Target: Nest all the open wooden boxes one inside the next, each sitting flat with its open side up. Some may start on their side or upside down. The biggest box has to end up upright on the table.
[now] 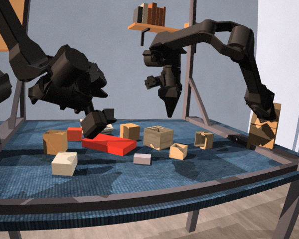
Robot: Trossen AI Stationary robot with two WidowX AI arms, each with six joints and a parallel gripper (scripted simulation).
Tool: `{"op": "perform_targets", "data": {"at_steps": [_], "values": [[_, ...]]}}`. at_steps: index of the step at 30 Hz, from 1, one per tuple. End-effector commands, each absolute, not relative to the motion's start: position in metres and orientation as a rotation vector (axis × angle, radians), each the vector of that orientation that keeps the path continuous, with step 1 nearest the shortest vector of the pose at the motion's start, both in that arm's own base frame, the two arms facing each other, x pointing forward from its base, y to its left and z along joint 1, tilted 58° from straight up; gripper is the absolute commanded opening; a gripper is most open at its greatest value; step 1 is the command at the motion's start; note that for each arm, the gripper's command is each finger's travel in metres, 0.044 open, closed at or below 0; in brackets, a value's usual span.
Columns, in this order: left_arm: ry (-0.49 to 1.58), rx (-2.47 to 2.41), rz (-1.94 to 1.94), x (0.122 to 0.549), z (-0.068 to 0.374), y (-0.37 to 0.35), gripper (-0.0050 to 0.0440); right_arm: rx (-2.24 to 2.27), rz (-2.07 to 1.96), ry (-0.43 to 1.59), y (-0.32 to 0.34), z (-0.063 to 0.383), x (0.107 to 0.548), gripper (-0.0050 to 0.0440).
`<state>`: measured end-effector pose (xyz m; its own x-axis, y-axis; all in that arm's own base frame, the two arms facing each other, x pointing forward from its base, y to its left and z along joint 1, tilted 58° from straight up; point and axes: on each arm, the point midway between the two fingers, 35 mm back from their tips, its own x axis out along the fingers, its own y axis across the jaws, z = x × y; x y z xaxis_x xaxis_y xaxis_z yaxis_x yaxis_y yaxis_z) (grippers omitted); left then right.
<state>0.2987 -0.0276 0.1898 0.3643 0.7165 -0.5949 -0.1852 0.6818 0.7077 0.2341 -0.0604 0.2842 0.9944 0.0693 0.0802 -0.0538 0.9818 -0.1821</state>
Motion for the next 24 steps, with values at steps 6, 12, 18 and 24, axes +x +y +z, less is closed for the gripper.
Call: {"op": "perform_targets", "data": {"at_steps": [6,12,18,24], "values": [[1.021,0.438,0.671,0.284,0.179,-0.024,0.04,0.114,0.004,0.18,-0.051,0.253,0.266,0.04],[1.012,0.347,0.702,0.275,0.169,-0.021,0.04,0.23,-0.041,0.389,-0.038,0.22,0.275,0.04],[1.003,0.265,0.731,0.266,0.161,-0.019,0.04,0.273,-0.099,0.583,-0.023,0.19,0.273,0.04],[0.994,0.173,0.765,0.257,0.151,-0.017,0.04,0.248,-0.182,0.788,-0.008,0.163,0.262,0.04]]}}
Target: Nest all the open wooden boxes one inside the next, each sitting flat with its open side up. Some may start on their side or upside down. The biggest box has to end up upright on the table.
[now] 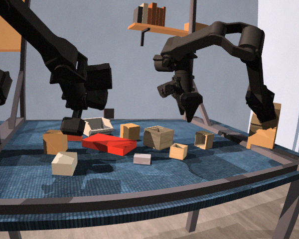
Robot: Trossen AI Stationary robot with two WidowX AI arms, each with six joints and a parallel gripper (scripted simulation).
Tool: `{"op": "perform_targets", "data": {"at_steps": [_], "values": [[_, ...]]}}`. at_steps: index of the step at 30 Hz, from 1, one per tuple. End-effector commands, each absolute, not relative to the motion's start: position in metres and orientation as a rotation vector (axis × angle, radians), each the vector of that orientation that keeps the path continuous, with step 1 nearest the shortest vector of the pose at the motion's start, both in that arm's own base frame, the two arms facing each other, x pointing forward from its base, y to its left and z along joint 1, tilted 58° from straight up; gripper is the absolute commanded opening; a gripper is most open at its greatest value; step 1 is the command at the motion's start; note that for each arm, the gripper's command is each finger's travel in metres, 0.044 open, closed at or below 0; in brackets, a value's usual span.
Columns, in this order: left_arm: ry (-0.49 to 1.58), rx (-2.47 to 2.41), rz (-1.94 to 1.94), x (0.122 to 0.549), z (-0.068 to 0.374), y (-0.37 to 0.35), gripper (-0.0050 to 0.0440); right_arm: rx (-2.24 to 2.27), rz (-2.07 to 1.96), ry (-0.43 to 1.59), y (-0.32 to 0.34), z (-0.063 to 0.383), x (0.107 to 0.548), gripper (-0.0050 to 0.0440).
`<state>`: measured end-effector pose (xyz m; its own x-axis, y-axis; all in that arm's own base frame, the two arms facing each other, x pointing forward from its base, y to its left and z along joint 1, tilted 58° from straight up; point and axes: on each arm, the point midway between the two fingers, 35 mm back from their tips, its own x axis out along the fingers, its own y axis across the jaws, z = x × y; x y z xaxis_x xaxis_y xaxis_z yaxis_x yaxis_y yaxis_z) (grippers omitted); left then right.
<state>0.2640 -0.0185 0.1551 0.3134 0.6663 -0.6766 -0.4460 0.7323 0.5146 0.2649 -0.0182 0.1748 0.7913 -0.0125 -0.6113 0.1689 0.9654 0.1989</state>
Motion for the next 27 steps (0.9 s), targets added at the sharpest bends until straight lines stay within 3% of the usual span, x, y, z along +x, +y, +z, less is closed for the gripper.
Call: {"op": "perform_targets", "data": {"at_steps": [1,14,27], "values": [[0.992,0.158,0.77,0.255,0.149,-0.016,0.04,0.237,-0.197,0.819,-0.006,0.159,0.26,0.04],[0.972,-0.015,0.84,0.236,0.131,-0.012,0.04,-0.033,-0.379,1.08,0.009,0.139,0.225,0.04],[0.953,-0.16,0.904,0.22,0.115,-0.008,0.04,-0.42,-0.504,1.124,0.012,0.156,0.204,0.04]]}}
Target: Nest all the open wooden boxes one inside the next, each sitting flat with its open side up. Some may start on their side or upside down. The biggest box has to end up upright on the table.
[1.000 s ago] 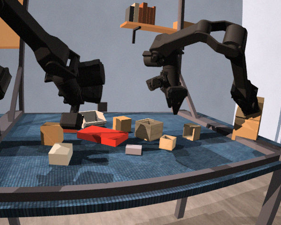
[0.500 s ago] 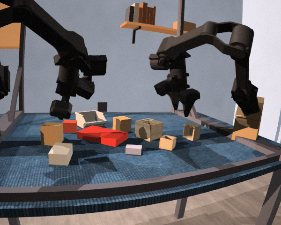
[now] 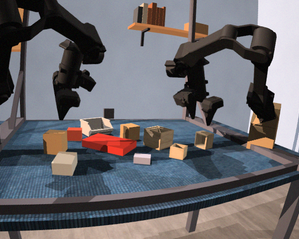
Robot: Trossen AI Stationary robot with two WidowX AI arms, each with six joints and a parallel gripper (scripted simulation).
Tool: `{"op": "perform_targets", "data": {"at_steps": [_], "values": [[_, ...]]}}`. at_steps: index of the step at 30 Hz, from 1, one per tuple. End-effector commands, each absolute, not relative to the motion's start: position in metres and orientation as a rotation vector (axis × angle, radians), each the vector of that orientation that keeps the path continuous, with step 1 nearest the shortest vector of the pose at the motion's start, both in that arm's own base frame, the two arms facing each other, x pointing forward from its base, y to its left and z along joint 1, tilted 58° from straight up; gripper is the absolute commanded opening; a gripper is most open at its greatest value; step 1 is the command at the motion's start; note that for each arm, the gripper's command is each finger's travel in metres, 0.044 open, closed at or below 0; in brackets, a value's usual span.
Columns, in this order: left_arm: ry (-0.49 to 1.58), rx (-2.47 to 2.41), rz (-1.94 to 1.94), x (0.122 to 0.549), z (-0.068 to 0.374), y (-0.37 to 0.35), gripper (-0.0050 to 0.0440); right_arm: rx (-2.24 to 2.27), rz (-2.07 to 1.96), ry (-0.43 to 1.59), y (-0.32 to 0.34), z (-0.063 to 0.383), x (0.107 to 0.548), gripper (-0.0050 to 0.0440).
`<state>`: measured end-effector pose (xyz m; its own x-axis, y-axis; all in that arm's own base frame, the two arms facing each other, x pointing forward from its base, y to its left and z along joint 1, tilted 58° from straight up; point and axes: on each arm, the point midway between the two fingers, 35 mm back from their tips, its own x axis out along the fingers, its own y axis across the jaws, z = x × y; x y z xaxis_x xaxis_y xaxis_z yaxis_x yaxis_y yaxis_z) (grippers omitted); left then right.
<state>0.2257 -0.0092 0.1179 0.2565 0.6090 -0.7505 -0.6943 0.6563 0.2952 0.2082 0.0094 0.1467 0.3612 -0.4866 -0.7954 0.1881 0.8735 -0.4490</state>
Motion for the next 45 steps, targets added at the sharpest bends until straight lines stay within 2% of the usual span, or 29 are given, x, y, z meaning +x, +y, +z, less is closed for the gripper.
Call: {"op": "perform_targets", "data": {"at_steps": [1,13,23,37,45], "values": [[0.95,-0.177,0.913,0.218,0.113,-0.007,0.04,-0.468,-0.514,1.112,0.013,0.16,0.203,0.04],[0.933,-0.283,0.969,0.206,0.101,-0.004,0.04,-0.781,-0.544,0.983,0.027,0.192,0.205,0.04],[0.933,-0.282,0.975,0.206,0.099,-0.002,0.04,-0.804,-0.543,0.978,0.027,0.193,0.204,0.04],[0.936,-0.271,0.976,0.228,0.068,0.044,0.04,-0.804,-0.543,0.978,0.027,0.193,0.204,0.04],[0.936,-0.272,0.975,0.23,0.064,0.049,0.04,-0.804,-0.543,0.978,0.027,0.193,0.204,0.04]]}}
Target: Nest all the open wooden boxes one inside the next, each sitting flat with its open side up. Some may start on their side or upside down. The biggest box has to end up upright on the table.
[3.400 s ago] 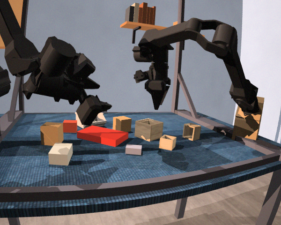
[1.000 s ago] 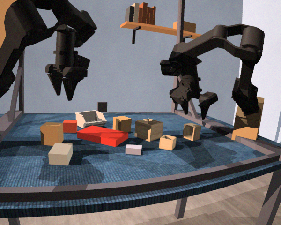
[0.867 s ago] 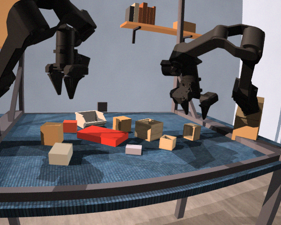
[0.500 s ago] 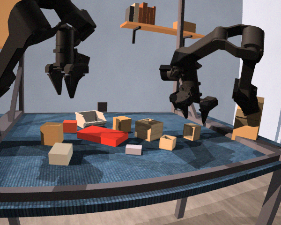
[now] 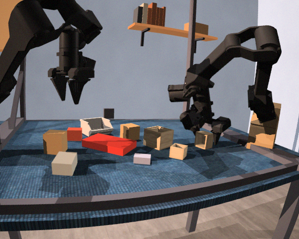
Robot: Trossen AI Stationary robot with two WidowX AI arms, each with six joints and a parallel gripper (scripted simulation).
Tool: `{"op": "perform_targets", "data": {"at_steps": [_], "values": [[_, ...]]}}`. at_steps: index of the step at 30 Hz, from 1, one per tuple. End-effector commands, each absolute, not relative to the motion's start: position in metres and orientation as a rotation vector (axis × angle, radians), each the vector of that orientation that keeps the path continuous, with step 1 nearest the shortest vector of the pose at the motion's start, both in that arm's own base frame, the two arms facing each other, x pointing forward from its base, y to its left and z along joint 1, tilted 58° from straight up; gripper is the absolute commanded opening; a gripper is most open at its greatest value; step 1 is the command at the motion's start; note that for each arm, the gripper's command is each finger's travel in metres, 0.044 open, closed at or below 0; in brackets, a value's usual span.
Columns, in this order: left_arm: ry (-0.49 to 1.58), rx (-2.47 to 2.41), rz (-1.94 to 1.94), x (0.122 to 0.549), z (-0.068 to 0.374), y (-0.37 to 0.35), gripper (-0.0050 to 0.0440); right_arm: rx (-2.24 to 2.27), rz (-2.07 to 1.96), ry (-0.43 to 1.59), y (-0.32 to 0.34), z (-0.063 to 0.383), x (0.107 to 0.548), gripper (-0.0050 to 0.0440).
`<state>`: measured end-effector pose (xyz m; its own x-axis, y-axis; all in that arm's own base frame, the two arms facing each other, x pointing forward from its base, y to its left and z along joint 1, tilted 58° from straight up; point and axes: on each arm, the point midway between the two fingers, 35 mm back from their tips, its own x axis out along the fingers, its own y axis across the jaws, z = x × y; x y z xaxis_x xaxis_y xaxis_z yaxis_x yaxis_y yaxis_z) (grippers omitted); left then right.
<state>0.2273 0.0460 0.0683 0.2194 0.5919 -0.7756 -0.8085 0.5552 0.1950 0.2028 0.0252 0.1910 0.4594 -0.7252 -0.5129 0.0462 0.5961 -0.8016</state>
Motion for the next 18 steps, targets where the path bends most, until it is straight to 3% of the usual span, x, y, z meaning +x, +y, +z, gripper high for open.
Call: {"op": "perform_targets", "data": {"at_steps": [1,10,14,18], "values": [[0.937,-0.272,0.974,0.2302,0.0634,0.0496,0.04,-0.804,-0.543,0.978,0.0274,0.193,0.2041,0.04],[0.942,-0.276,0.973,0.2345,0.0581,0.0541,0.04,-0.804,-0.543,0.978,0.0274,0.193,0.2041,0.04],[0.928,-0.282,0.971,0.2365,0.0615,0.0535,0.0304,-0.804,-0.543,0.978,0.0274,0.193,0.2041,0.04],[0.928,-0.282,0.971,0.2365,0.0615,0.0535,0.0291,-0.804,-0.543,0.978,0.0274,0.193,0.2041,0.04]]}}
